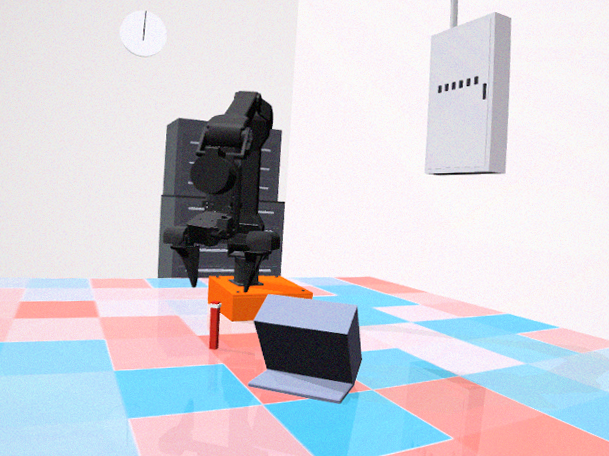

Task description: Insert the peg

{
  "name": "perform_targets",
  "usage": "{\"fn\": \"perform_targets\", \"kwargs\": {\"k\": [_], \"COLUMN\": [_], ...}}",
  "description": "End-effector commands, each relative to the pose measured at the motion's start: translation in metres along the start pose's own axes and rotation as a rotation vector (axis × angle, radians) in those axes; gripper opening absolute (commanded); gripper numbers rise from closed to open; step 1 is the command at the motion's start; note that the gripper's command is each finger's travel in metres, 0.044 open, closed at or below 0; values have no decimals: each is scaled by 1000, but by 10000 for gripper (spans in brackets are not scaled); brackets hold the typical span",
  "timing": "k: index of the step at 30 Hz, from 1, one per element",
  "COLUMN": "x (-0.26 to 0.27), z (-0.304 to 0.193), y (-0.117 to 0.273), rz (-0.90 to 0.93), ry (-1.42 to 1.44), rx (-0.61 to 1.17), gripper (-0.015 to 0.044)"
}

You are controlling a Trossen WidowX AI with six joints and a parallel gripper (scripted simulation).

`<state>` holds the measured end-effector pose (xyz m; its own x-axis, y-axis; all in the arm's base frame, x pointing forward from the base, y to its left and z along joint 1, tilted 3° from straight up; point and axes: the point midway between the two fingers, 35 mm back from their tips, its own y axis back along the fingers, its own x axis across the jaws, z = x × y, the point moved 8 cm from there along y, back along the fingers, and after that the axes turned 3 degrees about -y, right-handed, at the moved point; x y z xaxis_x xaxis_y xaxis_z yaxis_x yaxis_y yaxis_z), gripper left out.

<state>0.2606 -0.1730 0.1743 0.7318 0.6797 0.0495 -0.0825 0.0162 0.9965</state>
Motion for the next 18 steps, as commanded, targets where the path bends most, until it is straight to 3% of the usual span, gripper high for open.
{"fn": "perform_targets", "kwargs": {"k": [1, 18], "x": [-3, -3], "z": [4, 5], "y": [1, -20], "rz": [-14, -14], "ry": [-47, -47], "rx": [3, 3], "gripper": [440, 440]}}
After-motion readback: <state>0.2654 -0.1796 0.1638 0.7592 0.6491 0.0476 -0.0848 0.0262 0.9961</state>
